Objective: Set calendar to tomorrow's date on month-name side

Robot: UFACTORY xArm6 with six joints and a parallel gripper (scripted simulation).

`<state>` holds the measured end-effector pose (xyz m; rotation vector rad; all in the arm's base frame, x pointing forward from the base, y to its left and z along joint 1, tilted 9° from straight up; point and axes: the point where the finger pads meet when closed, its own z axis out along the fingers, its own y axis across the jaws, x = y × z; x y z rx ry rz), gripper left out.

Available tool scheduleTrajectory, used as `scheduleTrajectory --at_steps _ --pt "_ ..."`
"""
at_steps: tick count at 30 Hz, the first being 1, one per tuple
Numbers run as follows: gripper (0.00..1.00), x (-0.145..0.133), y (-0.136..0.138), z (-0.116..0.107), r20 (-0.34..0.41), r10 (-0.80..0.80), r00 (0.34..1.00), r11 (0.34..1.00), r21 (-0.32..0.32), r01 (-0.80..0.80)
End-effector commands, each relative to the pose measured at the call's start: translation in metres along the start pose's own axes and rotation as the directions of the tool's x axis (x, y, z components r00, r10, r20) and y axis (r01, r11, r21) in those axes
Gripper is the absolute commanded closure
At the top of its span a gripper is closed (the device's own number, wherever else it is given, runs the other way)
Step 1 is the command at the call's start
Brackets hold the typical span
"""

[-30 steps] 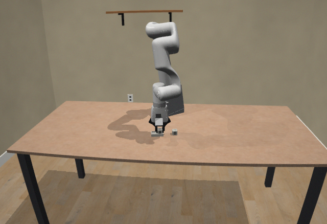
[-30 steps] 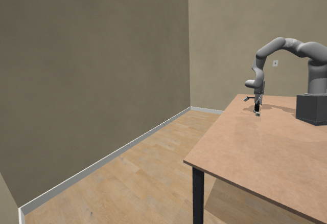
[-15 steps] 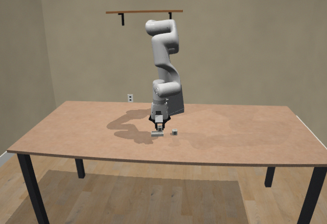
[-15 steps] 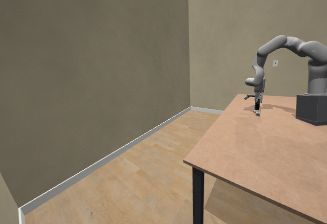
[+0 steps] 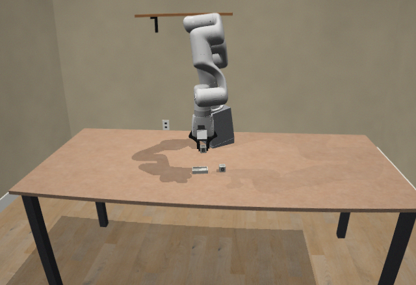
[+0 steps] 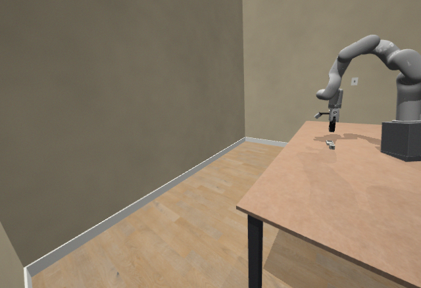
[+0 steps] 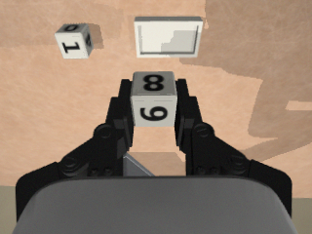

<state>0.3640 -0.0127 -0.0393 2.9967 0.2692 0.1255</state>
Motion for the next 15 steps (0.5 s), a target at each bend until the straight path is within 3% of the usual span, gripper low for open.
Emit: scheduleTrajectory --at_steps 1,15 --pt "0.73 0.0001 0.0004 -0.0058 0.002 0.0 1.0 1.0 0.003 0.0" --pt "0.73 0.0009 0.0052 -0.0053 0.002 -0.067 0.998 0.998 0.003 0.067"
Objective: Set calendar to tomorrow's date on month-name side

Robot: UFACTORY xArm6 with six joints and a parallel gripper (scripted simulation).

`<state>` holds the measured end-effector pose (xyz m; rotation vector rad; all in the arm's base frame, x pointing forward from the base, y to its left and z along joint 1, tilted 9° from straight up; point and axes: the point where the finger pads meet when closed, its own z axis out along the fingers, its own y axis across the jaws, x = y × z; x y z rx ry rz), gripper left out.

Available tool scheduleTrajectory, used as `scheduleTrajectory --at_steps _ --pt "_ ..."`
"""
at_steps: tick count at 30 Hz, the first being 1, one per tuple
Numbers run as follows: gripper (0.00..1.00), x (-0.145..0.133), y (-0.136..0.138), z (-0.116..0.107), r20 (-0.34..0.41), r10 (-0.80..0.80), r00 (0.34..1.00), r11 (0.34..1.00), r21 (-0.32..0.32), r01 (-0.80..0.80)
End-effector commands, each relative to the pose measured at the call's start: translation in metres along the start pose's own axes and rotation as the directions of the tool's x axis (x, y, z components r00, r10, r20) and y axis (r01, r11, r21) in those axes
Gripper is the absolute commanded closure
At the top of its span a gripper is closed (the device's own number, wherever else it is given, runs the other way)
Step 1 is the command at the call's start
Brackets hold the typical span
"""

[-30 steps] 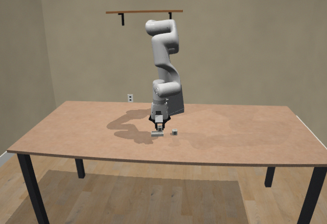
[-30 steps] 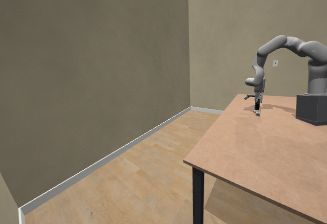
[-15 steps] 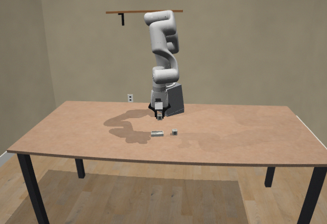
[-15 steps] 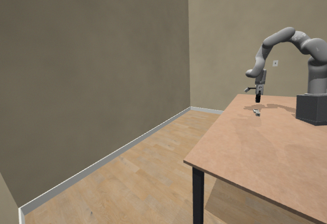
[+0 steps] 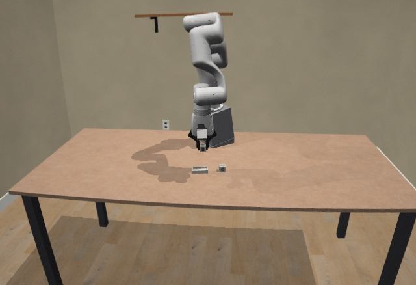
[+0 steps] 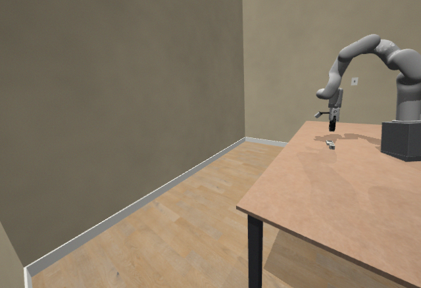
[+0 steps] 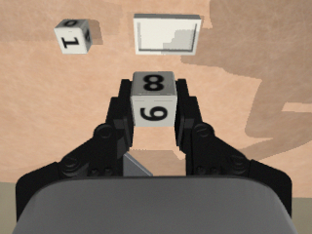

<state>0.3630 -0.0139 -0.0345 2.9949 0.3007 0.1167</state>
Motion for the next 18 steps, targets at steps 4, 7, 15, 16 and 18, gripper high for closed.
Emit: scheduleTrajectory --at_steps 4,7,15,16,18 --pt "0.73 0.002 0.008 0.0 -0.002 -0.099 0.995 0.995 0.001 0.099" --pt "0.73 0.003 0.016 0.001 -0.002 -0.211 0.977 0.978 0.001 0.211" --pt "0.73 0.004 0.036 0.002 -0.002 -0.459 0.889 0.889 0.001 0.459" --pt "0.73 0.004 0.036 0.002 -0.002 -0.459 0.888 0.888 0.001 0.459" --pt "0.73 0.004 0.041 0.003 -0.002 -0.513 0.858 0.858 0.001 0.513"
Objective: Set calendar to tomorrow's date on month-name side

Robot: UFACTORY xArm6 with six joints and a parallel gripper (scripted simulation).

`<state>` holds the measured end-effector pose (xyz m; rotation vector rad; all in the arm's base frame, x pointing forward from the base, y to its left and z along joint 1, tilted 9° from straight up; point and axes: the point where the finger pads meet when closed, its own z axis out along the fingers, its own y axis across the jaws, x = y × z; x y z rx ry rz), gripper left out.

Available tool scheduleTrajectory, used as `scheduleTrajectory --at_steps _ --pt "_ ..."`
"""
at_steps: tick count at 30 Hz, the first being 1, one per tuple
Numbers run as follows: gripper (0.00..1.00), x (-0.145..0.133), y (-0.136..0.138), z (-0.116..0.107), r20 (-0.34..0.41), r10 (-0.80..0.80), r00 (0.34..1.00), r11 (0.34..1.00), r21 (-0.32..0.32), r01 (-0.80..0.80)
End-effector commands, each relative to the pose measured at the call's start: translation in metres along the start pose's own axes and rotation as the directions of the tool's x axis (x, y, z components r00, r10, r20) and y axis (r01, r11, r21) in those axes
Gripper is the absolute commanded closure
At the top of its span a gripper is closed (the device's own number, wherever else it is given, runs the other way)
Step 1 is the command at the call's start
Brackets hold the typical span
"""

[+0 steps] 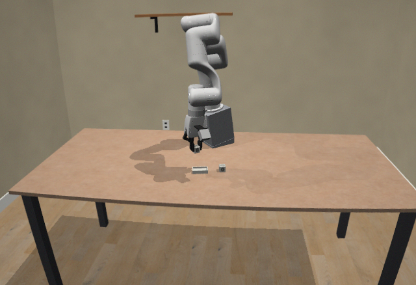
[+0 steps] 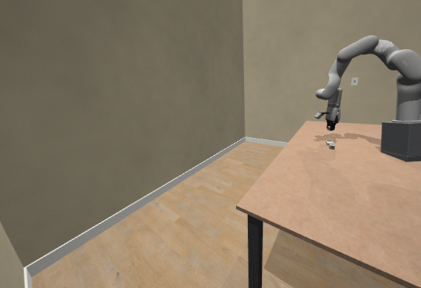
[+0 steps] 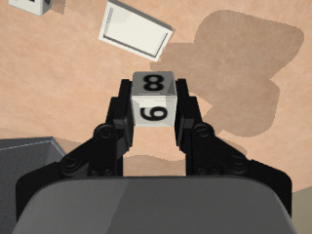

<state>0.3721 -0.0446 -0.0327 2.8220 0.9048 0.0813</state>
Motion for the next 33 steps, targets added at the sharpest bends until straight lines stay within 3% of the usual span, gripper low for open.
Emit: scheduleTrajectory --at_steps 1,4,6,10,18,20,22,33 --pt "0.73 -0.004 0.012 0.001 -0.012 -0.169 0.986 0.985 0.034 0.169" --pt "0.73 -0.004 0.013 0.001 -0.012 -0.18 0.984 0.983 0.034 0.18" --pt "0.73 -0.008 0.021 0.002 -0.016 -0.295 0.956 0.955 0.032 0.295" --pt "0.73 -0.01 0.027 0.003 -0.019 -0.367 0.93 0.93 0.031 0.367" --pt "0.73 -0.02 0.044 0.005 -0.026 -0.589 0.808 0.808 0.025 0.589" --pt "0.73 -0.02 0.044 0.005 -0.026 -0.589 0.808 0.808 0.025 0.589" --pt "0.73 -0.024 0.052 0.006 -0.028 -0.673 0.739 0.739 0.022 0.673" --pt "0.73 -0.036 0.07 0.008 -0.033 -0.846 0.533 0.533 0.012 0.846"
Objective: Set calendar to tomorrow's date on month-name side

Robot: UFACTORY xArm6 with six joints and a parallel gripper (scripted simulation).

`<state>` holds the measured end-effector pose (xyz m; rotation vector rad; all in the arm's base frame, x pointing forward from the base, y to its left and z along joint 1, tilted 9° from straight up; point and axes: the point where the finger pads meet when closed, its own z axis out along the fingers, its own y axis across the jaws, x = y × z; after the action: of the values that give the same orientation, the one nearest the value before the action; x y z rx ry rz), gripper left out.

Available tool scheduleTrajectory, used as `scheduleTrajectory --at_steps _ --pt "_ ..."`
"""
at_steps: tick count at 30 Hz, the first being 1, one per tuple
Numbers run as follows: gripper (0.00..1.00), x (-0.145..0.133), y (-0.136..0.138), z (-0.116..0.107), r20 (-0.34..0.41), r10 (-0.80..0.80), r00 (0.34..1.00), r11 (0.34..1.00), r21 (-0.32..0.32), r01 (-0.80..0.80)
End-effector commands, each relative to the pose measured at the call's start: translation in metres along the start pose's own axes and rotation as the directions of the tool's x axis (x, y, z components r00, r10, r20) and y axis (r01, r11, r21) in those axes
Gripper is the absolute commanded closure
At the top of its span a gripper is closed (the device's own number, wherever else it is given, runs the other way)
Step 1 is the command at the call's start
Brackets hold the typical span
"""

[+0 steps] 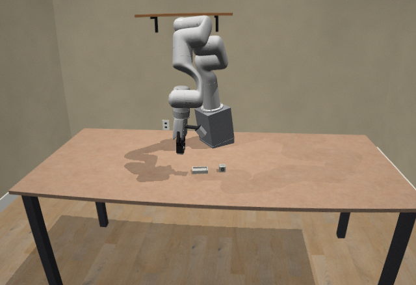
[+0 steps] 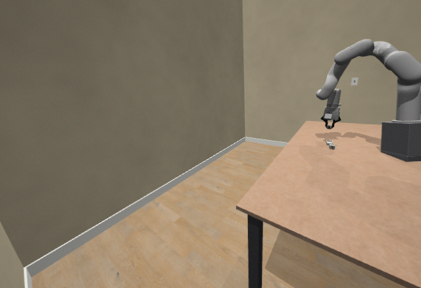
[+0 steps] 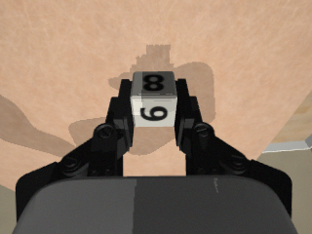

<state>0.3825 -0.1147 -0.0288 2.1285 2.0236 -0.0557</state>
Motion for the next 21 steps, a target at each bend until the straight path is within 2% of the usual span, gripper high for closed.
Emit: scheduleTrajectory --at_steps 1,9,21 --pt "0.73 -0.0104 0.0023 0.0004 -0.056 -0.137 0.989 0.99 0.016 0.138" --pt "0.73 -0.0175 0.0027 0.0013 -0.057 -0.222 0.973 0.975 0.011 0.223" --pt "0.73 -0.0179 0.0027 0.0013 -0.057 -0.226 0.972 0.974 0.011 0.227"
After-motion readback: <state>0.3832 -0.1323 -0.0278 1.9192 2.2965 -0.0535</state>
